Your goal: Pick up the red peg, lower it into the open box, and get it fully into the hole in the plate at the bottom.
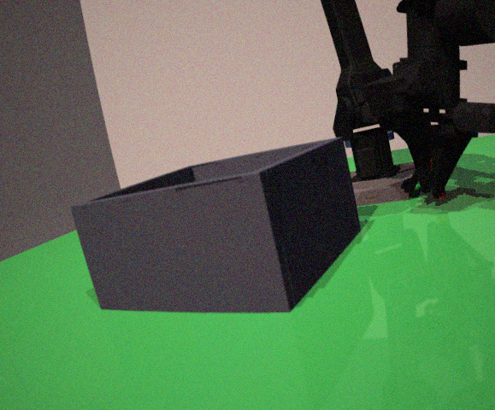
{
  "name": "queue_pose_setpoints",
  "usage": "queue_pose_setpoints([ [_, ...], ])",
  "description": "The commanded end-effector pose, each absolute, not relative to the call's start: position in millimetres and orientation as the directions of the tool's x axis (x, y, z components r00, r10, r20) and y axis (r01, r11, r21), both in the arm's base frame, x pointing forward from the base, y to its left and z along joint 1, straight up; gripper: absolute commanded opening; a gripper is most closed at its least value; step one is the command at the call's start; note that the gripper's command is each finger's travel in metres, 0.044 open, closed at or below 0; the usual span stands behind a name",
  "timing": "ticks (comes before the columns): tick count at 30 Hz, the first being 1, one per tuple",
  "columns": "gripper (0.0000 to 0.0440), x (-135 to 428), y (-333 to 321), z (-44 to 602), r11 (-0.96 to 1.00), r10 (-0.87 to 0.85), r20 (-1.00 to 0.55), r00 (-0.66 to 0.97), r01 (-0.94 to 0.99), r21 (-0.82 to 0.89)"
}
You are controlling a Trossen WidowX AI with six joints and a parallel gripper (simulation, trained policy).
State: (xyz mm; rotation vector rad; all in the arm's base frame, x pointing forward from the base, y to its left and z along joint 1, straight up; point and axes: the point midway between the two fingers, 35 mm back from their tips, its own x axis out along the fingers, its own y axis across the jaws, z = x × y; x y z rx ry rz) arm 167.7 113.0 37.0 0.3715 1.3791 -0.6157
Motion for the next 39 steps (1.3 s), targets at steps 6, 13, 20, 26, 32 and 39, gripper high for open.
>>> queue_pose_setpoints([
  [6, 0.0000, 184.4, 103.5, 78.9, 0.784, -0.215, -0.965, 0.147, 0.615, -0.081],
  [13, 0.0000, 201.5, 92.1, 115.1, 0.750, -0.238, -0.949, 0.206, 0.660, -0.044],
  [20, 0.0000, 221.3, 72.7, 134.1, 0.689, -0.272, -0.931, 0.243, 0.725, -0.013],
  [26, 0.0000, 240.1, 52.9, 144.9, 0.635, -0.301, -0.917, 0.261, 0.772, 0.012],
  [32, 0.0000, 258.0, 30.8, 149.6, 0.590, -0.328, -0.906, 0.269, 0.807, 0.026],
  [39, 0.0000, 277.8, 4.0, 147.5, 0.557, -0.351, -0.898, 0.266, 0.830, 0.028],
])
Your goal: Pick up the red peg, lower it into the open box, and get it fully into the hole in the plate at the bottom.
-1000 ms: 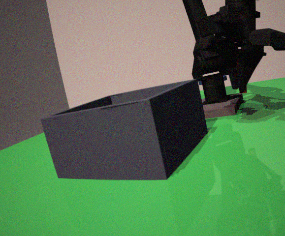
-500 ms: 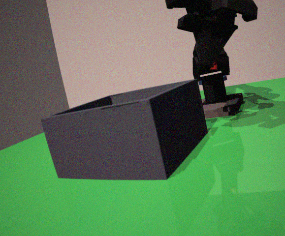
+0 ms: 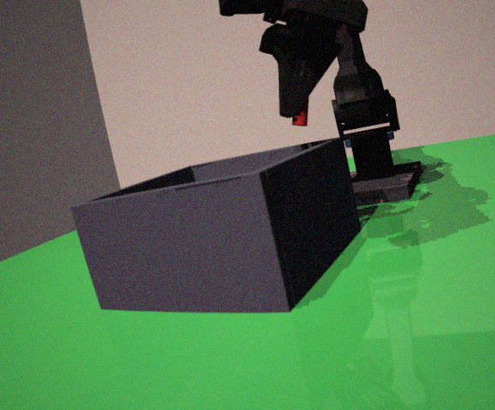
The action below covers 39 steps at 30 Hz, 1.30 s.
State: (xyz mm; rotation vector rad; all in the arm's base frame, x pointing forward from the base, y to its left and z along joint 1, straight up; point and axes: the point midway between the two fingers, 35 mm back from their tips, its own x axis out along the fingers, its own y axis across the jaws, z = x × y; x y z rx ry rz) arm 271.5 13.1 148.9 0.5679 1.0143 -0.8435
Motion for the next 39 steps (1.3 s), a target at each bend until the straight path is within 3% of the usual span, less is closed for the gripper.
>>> queue_pose_setpoints([
  [1, 0.0000, 280.5, 0.2, 146.6, 0.555, -0.353, -0.897, 0.266, 0.832, 0.028],
  [27, 0.0004, 323.4, -61.5, 94.7, 0.668, -0.271, -0.938, 0.217, 0.744, -0.021],
  [29, 0.0029, 323.4, -62.1, 89.0, 0.681, -0.258, -0.944, 0.207, 0.732, -0.025],
  [34, 0.0147, 325.9, -65.1, 78.7, 0.694, -0.228, -0.956, 0.185, 0.719, -0.027],
  [39, 0.0165, 334.1, -70.3, 85.7, 0.720, -0.215, -0.959, 0.186, 0.693, -0.027],
])
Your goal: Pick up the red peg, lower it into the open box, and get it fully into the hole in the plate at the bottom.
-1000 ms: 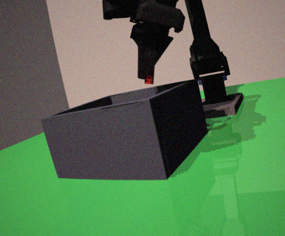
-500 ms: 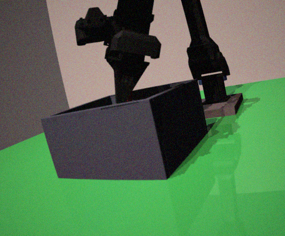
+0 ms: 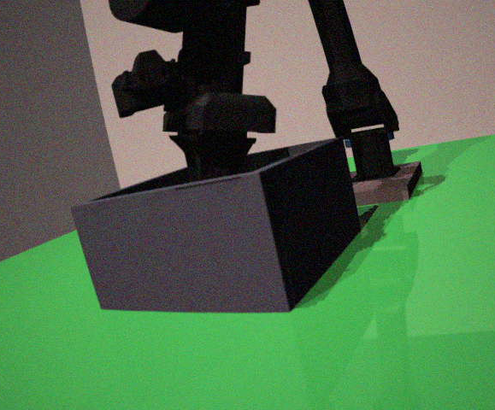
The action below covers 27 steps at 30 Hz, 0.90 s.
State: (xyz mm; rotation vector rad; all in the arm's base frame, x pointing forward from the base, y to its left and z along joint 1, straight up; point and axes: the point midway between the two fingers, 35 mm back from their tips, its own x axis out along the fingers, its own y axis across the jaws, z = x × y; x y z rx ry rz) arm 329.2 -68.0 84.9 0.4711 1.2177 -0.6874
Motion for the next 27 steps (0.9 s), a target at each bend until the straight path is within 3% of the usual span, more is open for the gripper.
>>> queue_pose_setpoints([
  [1, 0.0169, 336.1, -70.8, 87.9, 0.723, -0.211, -0.960, 0.185, 0.691, -0.026],
  [8, 0.0233, 350.9, -71.2, 101.6, 0.733, -0.175, -0.969, 0.176, 0.680, -0.009],
  [16, 0.0430, 369.5, -64.1, 114.7, 0.739, -0.113, -0.980, 0.165, 0.673, 0.028],
  [27, 0.0440, 402.8, -42.6, 143.4, 0.759, -0.015, -0.975, 0.222, 0.637, 0.134],
])
